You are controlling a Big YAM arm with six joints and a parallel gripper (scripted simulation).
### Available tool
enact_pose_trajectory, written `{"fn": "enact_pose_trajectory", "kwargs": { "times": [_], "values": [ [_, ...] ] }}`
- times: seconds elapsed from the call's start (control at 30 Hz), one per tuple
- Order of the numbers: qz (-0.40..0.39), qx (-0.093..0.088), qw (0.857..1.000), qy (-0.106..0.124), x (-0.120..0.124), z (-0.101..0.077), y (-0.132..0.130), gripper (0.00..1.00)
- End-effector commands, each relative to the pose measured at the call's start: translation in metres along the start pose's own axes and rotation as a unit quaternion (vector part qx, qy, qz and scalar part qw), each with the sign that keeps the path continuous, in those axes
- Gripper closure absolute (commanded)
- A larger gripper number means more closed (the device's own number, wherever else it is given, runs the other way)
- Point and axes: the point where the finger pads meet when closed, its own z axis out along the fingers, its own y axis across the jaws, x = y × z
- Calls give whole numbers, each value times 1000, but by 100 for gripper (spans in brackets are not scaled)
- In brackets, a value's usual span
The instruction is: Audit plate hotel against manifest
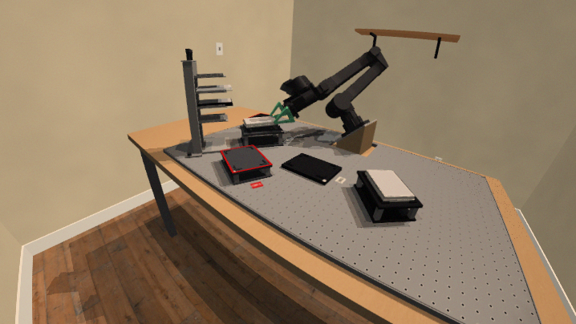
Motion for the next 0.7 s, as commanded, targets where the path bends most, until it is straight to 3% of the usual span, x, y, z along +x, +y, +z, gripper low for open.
{"fn": "enact_pose_trajectory", "kwargs": {
  "times": [0.0,0.67],
  "values": [
    [-3,11,1000,-8,-6,3,-9,14],
    [-3,13,1000,-11,-2,8,-11,14]
  ]
}}
